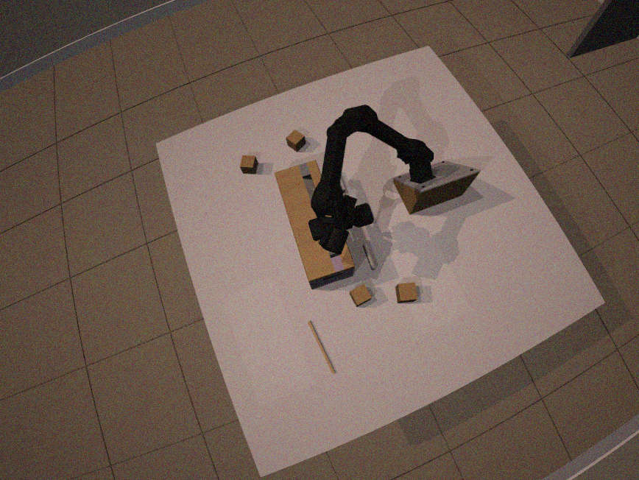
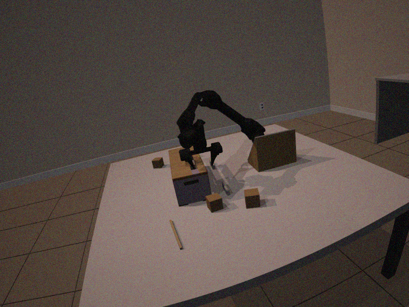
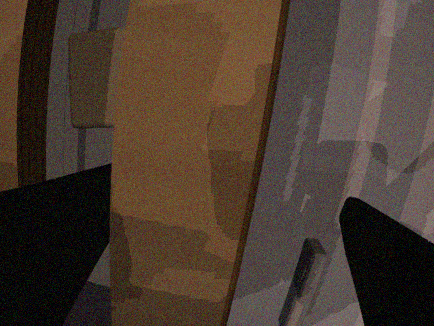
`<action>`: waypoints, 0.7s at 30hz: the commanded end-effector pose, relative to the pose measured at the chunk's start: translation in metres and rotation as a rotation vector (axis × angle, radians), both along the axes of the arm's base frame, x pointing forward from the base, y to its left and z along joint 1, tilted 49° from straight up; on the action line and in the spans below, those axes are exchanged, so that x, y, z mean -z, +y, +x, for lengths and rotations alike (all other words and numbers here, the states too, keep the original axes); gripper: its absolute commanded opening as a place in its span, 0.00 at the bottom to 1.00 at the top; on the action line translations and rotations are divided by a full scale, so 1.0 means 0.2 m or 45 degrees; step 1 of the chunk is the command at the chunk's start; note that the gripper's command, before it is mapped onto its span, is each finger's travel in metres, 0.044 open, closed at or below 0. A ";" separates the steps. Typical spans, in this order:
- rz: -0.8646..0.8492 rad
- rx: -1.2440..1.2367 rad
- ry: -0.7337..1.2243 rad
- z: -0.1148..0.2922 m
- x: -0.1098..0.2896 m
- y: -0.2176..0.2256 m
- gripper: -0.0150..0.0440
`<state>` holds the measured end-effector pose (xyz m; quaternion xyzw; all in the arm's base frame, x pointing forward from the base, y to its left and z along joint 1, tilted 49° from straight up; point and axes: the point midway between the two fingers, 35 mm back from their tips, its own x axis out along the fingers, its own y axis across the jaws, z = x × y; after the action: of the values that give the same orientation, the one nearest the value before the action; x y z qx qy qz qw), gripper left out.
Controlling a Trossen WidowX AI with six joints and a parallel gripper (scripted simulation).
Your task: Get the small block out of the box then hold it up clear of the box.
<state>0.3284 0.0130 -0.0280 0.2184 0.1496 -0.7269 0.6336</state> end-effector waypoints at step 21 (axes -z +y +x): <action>-0.003 0.001 0.004 -0.02 -0.10 -0.10 0.93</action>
<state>0.3250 -0.0031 -0.0130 0.2176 0.1500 -0.7284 0.6321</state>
